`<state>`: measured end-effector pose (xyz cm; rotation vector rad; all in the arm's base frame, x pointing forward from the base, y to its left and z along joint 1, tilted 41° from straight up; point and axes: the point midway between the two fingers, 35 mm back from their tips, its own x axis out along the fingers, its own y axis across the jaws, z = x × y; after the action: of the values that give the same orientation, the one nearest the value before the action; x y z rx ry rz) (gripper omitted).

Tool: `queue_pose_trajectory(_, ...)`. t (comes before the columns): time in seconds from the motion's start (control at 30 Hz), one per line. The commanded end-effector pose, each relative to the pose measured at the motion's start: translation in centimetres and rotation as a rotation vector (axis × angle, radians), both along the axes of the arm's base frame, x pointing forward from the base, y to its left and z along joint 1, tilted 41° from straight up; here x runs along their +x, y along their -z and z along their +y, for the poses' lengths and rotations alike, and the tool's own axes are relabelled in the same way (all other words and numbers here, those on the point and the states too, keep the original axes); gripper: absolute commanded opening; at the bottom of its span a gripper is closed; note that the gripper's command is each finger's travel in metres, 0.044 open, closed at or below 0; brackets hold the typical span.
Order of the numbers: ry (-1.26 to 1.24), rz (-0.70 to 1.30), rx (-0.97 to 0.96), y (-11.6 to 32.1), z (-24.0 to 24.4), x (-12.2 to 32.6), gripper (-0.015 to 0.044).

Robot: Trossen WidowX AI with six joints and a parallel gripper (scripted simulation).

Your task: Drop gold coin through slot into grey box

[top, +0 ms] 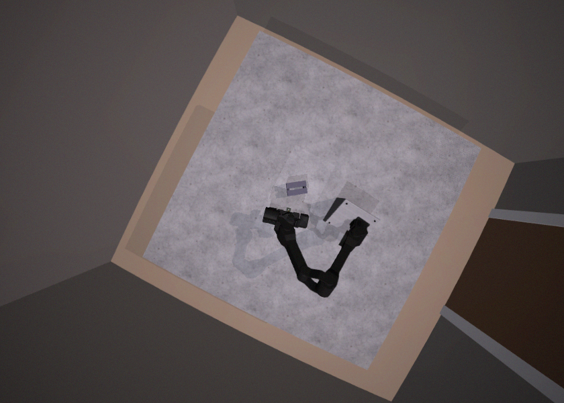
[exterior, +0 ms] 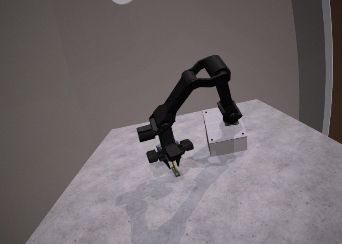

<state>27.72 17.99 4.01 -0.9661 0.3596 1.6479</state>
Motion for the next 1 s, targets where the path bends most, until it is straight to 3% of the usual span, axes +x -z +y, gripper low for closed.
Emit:
queue_pose_trajectory(0.0, 0.004, 0.006, -0.004, 0.58, 0.28, -0.17, 0.0161)
queue_pose_trajectory(0.23, 0.004, 0.006, -0.002, 1.2, 0.86, -0.29, 0.0161)
queue_pose_trajectory(0.43, 0.004, 0.006, -0.002, 1.2, 0.86, -0.29, 0.0003)
queue_pose_trajectory(0.97, 0.004, 0.005, -0.005, 0.26, -0.05, -0.02, 0.0)
